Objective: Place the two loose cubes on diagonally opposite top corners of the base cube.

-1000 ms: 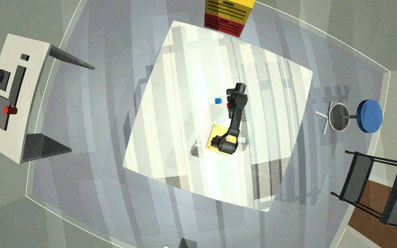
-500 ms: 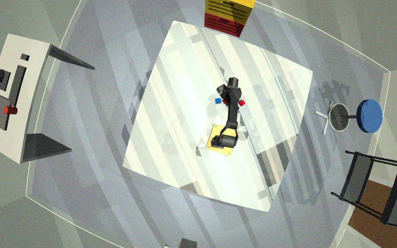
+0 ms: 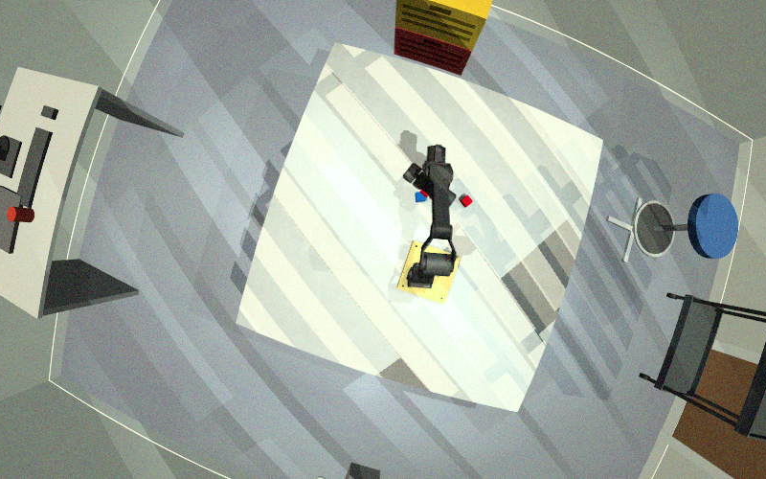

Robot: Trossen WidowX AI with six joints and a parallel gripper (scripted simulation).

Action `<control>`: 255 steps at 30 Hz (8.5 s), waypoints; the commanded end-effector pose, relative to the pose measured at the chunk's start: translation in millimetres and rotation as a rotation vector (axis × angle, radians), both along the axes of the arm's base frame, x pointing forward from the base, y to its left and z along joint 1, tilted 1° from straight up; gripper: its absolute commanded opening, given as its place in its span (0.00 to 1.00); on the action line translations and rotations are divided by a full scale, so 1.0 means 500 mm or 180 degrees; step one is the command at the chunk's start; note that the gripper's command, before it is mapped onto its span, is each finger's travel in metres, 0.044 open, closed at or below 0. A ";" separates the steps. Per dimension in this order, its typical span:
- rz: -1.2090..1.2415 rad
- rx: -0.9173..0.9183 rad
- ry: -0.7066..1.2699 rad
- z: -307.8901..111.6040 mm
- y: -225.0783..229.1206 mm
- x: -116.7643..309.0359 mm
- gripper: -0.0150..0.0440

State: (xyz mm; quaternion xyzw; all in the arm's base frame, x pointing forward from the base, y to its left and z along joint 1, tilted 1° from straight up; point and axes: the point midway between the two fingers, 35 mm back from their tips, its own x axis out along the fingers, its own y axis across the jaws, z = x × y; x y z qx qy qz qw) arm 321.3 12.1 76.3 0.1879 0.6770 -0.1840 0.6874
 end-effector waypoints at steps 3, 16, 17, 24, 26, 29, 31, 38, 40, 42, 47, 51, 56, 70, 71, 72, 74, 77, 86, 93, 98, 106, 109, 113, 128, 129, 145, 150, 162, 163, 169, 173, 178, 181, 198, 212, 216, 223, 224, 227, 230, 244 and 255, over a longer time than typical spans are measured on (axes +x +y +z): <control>0.0041 0.0010 -0.0012 -0.001 0.002 0.004 0.43; 0.0059 0.0010 -0.0012 -0.042 0.003 0.006 0.43; 0.0062 0.0010 -0.0012 -0.047 0.003 0.006 0.43; 0.0065 0.0010 -0.0012 -0.054 0.003 0.006 0.43; 0.0065 0.0010 -0.0012 -0.054 0.003 0.006 0.43; 0.0052 0.0010 -0.0012 -0.056 0.003 0.007 0.43; 0.0048 0.0010 -0.0012 -0.057 0.003 0.007 0.43; 0.0048 0.0010 -0.0012 -0.057 0.003 0.007 0.43; 0.0048 0.0010 -0.0012 -0.057 0.003 0.007 0.43; 0.0048 0.0010 -0.0012 -0.057 0.003 0.007 0.43; 0.0048 0.0010 -0.0012 -0.057 0.003 0.007 0.52; 0.0048 0.0010 -0.0012 -0.057 0.003 0.007 0.60; 0.0052 0.0003 -0.0013 -0.045 0.002 0.006 0.60; 0.0053 0.0000 -0.0013 0.005 0.002 0.006 0.60; 0.0053 0.0000 -0.0013 0.005 0.002 0.006 0.60; 0.0046 -0.0001 -0.0017 0.002 -0.001 0.006 0.65; -0.0007 -0.0003 -0.0018 0.008 -0.024 0.011 0.70; -0.0129 -0.0008 -0.0018 0.022 -0.078 0.019 0.70; -0.0498 -0.0023 -0.0016 0.064 -0.244 0.011 0.70; -0.0722 -0.0032 -0.0012 0.089 -0.343 -0.017 0.70; -0.0722 -0.0032 -0.0013 0.044 -0.345 -0.013 0.70; -0.0722 -0.0032 -0.0012 -0.035 -0.345 -0.015 0.70; -0.0722 -0.0032 -0.0012 -0.051 -0.345 -0.014 0.70; -0.0722 -0.0032 -0.0012 -0.066 -0.345 -0.014 0.70; -0.0722 -0.0032 -0.0012 -0.107 -0.346 -0.013 0.70; -0.0722 -0.0032 -0.0012 -0.110 -0.346 -0.013 0.70; -0.0722 -0.0032 -0.0011 -0.131 -0.346 -0.013 0.43; -0.0835 -0.0069 -0.0027 -0.122 -0.352 -0.012 0.43; -0.0801 -0.0059 -0.0024 -0.048 -0.353 -0.005 0.43; -0.0797 -0.0057 -0.0023 -0.042 -0.353 -0.005 0.43; -0.0775 -0.0050 -0.0021 -0.004 -0.351 -0.005 0.43; -0.0761 -0.0045 -0.0019 0.022 -0.349 -0.007 0.43; -0.0742 -0.0039 -0.0016 0.054 -0.346 -0.010 0.43; -0.0731 -0.0035 -0.0014 0.073 -0.344 -0.013 0.43; -0.0628 -0.0022 -0.0014 0.086 -0.268 -0.005 0.43; -0.0513 -0.0009 -0.0013 0.082 -0.179 -0.004 0.43; -0.0480 -0.0006 -0.0013 0.081 -0.154 -0.007 0.43; -0.0422 0.0000 -0.0012 0.078 -0.111 -0.013 0.43; -0.0414 0.0001 -0.0011 0.078 -0.105 -0.014 0.43; -0.0389 0.0003 -0.0011 0.077 -0.088 -0.017 0.43; -0.0365 0.0005 -0.0010 0.075 -0.070 -0.021 0.43; -0.0250 0.0016 -0.0005 0.069 0.008 -0.047 0.43; -0.0188 0.0022 -0.0001 0.061 0.047 -0.065 0.43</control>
